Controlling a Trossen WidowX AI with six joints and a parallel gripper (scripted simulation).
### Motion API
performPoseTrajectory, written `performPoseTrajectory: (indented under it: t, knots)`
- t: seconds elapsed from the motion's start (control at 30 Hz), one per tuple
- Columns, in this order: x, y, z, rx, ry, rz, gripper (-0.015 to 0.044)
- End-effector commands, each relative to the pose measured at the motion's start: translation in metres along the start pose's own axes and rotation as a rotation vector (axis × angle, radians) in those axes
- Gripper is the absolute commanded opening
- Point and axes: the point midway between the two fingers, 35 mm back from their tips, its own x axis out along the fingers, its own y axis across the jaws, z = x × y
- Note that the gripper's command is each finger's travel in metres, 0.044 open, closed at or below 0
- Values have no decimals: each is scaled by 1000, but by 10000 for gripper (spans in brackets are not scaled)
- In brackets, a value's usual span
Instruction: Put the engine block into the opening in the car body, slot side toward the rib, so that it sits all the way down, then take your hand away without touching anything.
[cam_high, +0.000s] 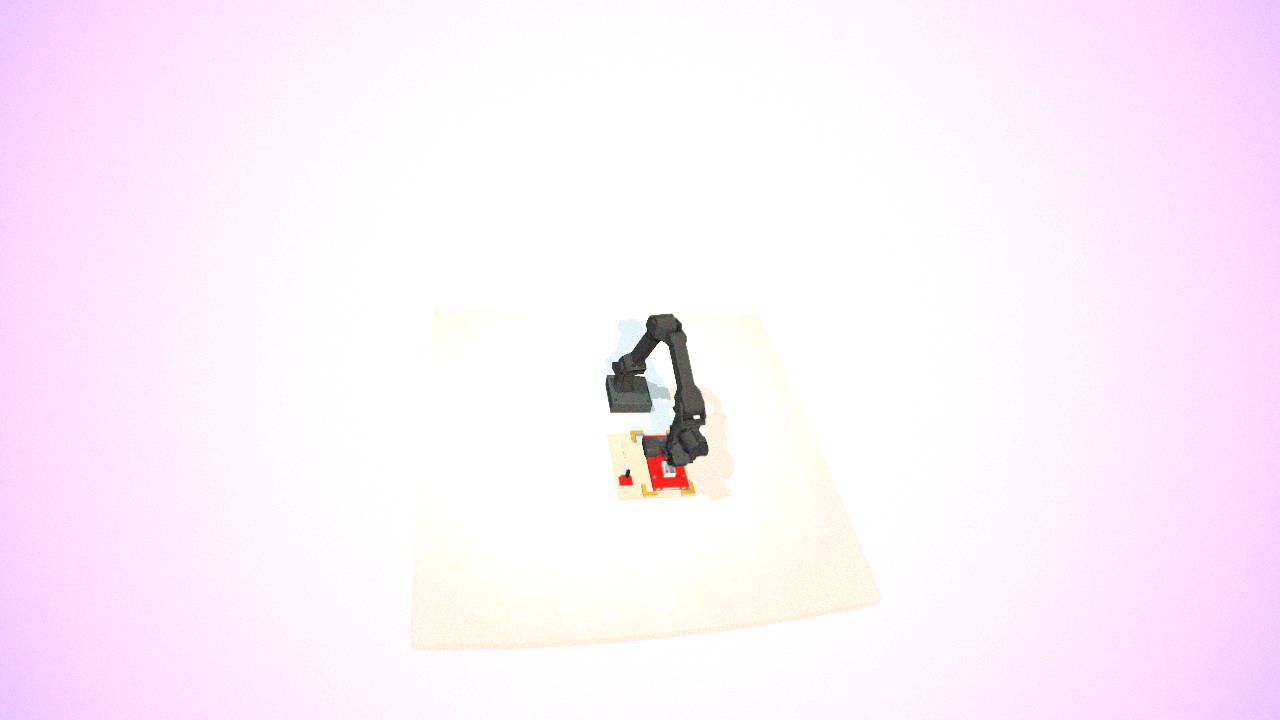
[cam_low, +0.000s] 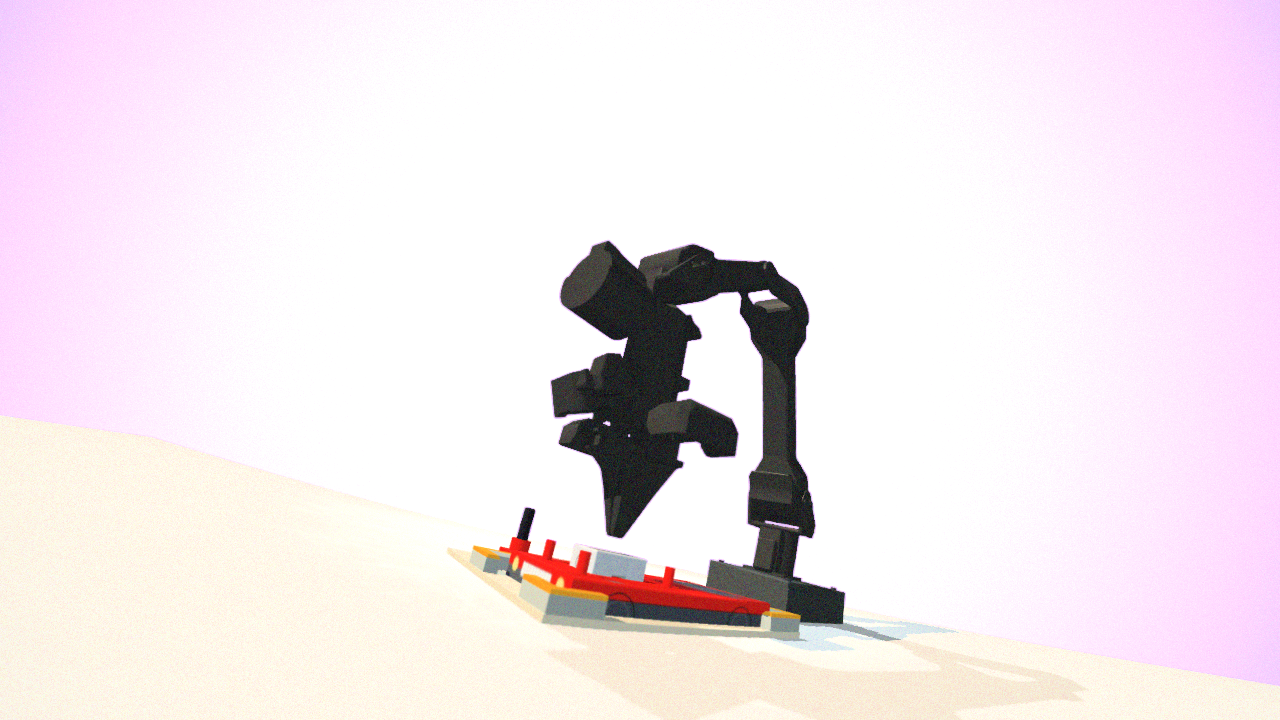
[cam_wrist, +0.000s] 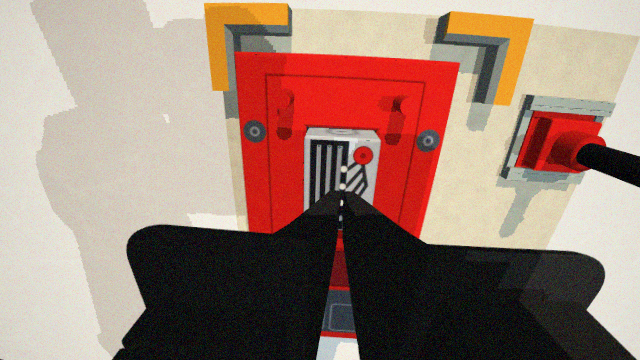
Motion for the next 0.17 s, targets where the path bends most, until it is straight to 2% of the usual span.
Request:
performPoseTrajectory:
  t: [0.0, 0.13]
  knots:
    - [-1, 0, 1, -2, -1, 3, 0]
    - [-1, 0, 0, -1, 0, 2, 0]
